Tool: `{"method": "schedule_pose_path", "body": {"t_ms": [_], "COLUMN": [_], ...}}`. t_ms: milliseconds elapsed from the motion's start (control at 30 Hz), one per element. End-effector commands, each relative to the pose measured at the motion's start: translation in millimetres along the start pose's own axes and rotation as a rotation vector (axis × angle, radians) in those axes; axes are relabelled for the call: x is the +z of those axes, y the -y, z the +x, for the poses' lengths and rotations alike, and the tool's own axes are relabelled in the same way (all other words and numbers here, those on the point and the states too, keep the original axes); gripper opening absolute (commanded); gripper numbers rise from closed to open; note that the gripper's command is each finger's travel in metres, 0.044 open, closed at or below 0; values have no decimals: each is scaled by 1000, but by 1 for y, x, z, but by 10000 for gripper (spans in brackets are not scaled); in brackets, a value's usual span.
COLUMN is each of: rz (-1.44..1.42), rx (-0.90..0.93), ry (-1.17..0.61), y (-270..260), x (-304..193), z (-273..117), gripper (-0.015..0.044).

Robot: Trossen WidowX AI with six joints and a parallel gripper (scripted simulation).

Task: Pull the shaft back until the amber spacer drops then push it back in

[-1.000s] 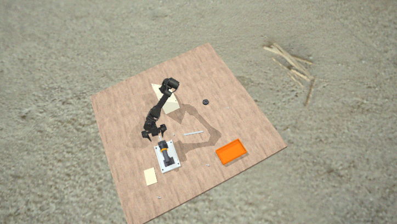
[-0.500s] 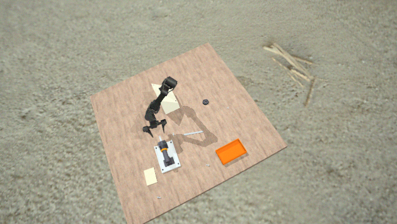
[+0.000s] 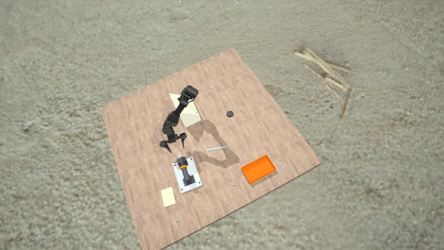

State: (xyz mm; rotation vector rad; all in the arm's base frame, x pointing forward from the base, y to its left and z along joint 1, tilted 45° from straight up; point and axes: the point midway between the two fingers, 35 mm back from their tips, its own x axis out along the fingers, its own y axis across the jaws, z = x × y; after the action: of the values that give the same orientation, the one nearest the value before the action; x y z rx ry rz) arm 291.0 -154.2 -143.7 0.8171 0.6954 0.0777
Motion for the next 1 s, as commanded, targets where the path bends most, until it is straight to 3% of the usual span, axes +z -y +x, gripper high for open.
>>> {"method": "schedule_pose_path", "body": {"t_ms": [0,967], "rz": [6,7], "rx": [5,8], "ry": [0,1], "y": [-1,-3], "x": [0,-1], "z": [0,42], "gripper": [440,440]}}
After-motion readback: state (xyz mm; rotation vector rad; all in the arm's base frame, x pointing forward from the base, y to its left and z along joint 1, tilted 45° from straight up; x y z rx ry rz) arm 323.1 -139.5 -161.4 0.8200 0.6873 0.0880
